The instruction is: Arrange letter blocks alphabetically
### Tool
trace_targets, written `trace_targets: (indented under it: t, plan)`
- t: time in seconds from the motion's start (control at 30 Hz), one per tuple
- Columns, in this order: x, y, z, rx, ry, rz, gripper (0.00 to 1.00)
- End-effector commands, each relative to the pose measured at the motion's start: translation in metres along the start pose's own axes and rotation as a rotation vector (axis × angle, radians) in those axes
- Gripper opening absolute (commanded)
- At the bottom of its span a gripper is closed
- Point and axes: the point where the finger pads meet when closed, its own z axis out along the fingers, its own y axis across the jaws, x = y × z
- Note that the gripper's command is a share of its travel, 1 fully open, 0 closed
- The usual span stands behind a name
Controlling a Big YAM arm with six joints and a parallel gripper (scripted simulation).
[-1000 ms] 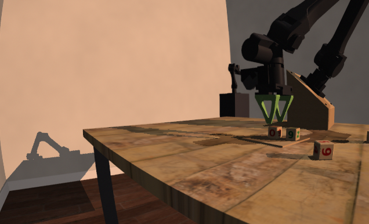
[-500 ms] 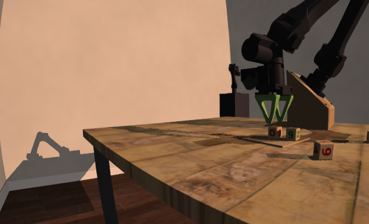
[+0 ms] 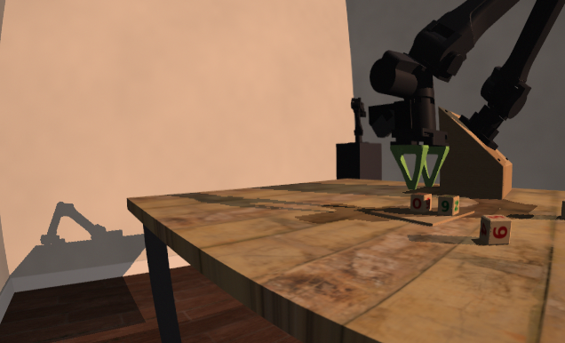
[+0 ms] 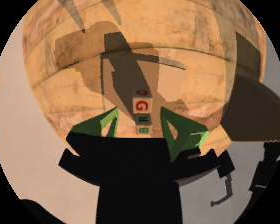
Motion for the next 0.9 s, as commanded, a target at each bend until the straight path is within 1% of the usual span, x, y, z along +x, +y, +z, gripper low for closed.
trace_targets:
  t: [0.0,0.33,0.87]
  plan:
    - [-0.0010,-0.0048,0.0068,0.010,0.000,0.007,0.65]
    - [0.0000,-0.0038,-0.0004,-0.008,0.000,-0.005,0.65]
    - [0.0002,-0.0051,-0.0004,-0.004,0.000,0.000,0.65]
